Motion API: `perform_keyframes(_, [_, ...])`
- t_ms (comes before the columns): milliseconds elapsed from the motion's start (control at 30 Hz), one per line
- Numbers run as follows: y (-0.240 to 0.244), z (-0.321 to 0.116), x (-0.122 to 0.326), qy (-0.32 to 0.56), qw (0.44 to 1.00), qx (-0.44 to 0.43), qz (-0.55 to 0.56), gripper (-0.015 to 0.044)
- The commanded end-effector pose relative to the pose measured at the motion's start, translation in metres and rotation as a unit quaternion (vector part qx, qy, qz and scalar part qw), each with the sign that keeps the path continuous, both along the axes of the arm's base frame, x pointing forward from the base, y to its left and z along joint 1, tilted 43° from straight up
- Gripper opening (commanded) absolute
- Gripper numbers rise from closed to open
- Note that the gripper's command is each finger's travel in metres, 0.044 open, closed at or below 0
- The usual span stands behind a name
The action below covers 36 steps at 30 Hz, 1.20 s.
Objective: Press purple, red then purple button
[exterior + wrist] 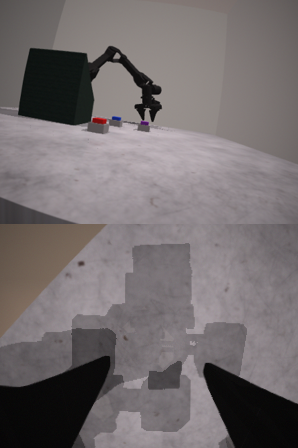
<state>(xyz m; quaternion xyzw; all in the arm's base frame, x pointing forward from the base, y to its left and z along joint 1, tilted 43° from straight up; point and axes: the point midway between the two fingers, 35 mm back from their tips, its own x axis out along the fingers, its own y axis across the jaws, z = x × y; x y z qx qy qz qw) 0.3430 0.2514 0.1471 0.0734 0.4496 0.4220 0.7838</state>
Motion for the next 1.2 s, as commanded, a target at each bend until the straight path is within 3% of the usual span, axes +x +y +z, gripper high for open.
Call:
perform_keyframes(0, [-0.063, -0.034, 0.014, 0.072, 0.996, -0.033, -0.046, 0.04])
perform_keyframes(367, [-0.221, -0.093, -0.015, 0.289, 0.941, -0.016, -0.175, 0.04])
perform_keyframes(667, [-0.246, -0.098, -0.028, 0.329, 0.923, 0.006, -0.198, 0.04])
perform_keyframes(867, [-0.206, -0.142, -0.025, 0.329, 0.923, 0.007, -0.198, 0.0242])
perform_keyframes(1167, [-0.204, -0.143, -0.025, 0.329, 0.923, 0.007, -0.197, 0.002])
